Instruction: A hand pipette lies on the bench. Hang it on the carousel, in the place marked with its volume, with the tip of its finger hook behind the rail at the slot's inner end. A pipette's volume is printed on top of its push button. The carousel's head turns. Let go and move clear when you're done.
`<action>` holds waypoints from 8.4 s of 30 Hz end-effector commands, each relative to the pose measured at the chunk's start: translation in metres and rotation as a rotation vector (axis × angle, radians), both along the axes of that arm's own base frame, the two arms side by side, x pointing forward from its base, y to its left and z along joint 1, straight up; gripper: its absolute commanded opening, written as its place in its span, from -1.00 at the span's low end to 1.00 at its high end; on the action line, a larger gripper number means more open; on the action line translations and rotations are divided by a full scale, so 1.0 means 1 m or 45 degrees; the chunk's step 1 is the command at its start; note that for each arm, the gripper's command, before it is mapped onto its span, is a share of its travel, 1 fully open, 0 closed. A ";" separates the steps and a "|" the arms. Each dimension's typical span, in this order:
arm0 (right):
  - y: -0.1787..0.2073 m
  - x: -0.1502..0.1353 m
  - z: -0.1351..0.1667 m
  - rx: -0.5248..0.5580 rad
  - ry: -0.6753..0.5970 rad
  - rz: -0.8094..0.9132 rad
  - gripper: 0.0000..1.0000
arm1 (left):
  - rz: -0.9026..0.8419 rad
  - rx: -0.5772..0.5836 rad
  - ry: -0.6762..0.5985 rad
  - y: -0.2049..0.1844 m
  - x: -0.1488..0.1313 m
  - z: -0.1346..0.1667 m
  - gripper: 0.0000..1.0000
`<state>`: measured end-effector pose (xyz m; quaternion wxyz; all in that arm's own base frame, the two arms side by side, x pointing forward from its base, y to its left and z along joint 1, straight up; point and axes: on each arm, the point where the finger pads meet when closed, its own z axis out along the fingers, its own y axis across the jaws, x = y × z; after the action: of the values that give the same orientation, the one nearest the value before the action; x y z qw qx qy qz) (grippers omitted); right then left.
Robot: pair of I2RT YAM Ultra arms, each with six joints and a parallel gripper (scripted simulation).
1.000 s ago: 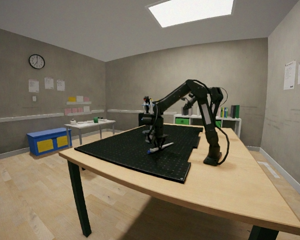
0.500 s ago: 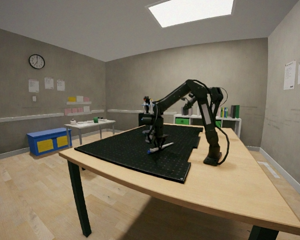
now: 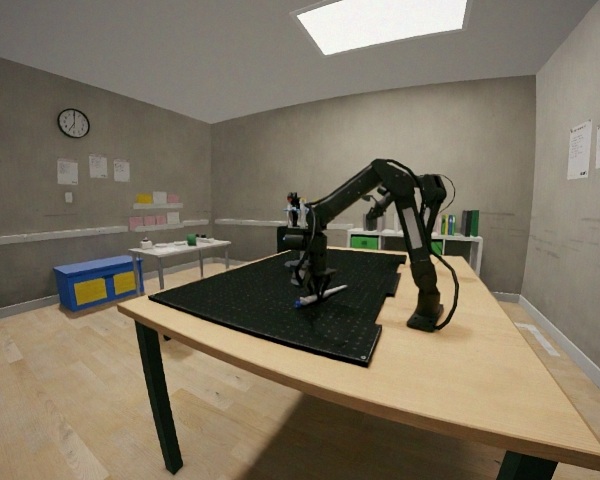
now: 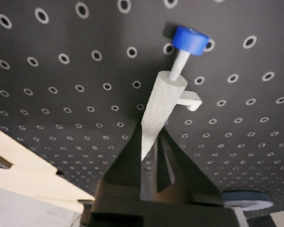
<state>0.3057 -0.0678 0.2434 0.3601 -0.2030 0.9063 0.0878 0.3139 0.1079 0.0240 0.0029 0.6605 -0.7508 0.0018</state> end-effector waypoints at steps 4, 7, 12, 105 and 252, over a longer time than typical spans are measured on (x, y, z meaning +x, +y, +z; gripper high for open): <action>-0.002 0.003 0.009 -0.007 -0.049 0.005 1.00 | 0.004 0.031 -0.034 0.008 0.005 0.006 -0.77; -0.002 0.003 0.009 -0.007 -0.049 0.005 1.00 | 0.004 0.035 -0.044 0.009 0.006 0.016 -0.77; -0.002 0.003 0.009 -0.007 -0.049 0.005 1.00 | 0.004 0.035 -0.044 0.009 0.006 0.026 -0.77; -0.002 0.003 0.009 -0.007 -0.049 0.005 1.00 | -0.003 0.018 -0.020 -0.093 -0.013 0.110 -0.77; -0.002 0.003 0.009 -0.007 -0.049 0.005 1.00 | -2.220 0.010 -0.010 -0.279 0.022 0.111 -0.77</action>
<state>0.3057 -0.0678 0.2434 0.3601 -0.2030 0.9063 0.0878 0.3336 -0.1759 0.1279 -0.0050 -0.1472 -0.9891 0.0024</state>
